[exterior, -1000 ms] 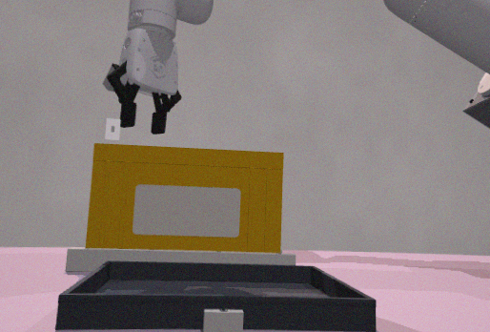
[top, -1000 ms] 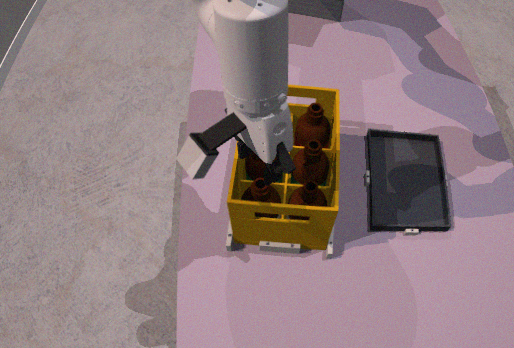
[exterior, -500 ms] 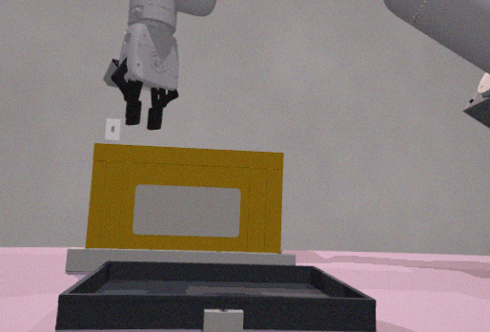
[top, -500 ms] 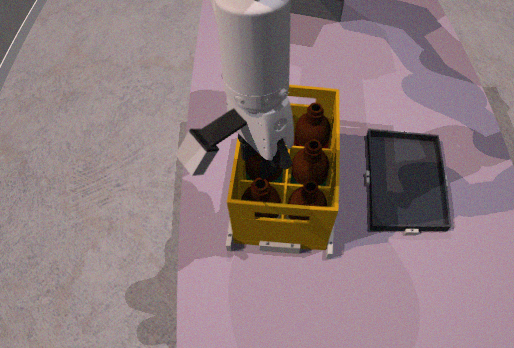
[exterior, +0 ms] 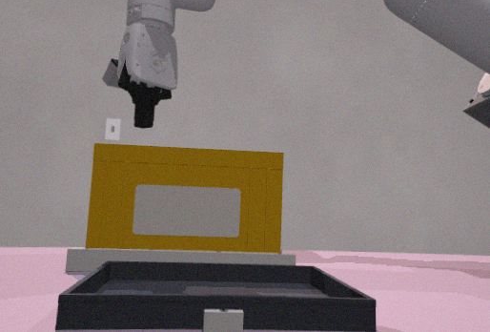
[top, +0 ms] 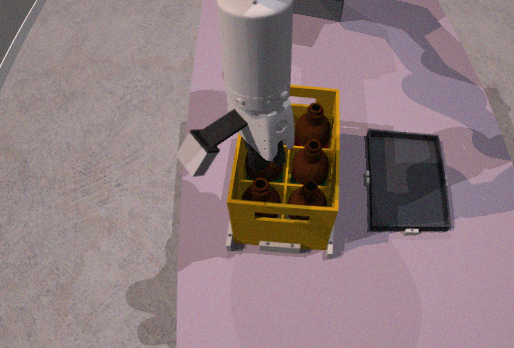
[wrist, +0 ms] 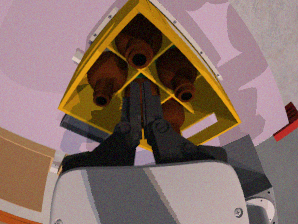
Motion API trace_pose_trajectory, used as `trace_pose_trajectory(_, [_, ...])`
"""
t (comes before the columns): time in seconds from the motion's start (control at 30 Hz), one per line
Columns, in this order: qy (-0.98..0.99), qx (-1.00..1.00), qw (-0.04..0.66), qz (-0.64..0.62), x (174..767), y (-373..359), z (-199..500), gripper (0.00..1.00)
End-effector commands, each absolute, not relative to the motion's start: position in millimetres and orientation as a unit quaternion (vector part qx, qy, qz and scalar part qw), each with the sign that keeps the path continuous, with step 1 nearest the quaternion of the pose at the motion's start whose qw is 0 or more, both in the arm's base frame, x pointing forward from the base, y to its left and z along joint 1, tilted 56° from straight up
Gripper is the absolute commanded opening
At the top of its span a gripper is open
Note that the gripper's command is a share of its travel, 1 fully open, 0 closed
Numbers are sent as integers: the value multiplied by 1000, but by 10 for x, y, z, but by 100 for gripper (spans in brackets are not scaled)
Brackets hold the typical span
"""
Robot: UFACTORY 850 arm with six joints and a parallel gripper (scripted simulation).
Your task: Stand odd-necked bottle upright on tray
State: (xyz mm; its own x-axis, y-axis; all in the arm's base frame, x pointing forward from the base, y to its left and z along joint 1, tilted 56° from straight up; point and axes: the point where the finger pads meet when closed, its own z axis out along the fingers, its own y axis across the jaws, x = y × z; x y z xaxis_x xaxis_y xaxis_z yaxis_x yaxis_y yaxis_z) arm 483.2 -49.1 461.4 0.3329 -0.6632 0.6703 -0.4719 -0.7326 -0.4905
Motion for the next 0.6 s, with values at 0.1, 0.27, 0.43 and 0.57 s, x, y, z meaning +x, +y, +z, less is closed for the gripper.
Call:
trace_pose_trajectory(0.1, [352, -811, 102, -457, 4832, -490, 4623, 0])
trace_pose_trajectory(0.27, [352, -811, 102, -457, 4832, -490, 4623, 0])
trace_pose_trajectory(0.43, [352, -811, 102, -457, 4832, -490, 4623, 0])
trace_pose_trajectory(0.57, [352, -811, 102, -456, 4844, -427, 4613, 0])
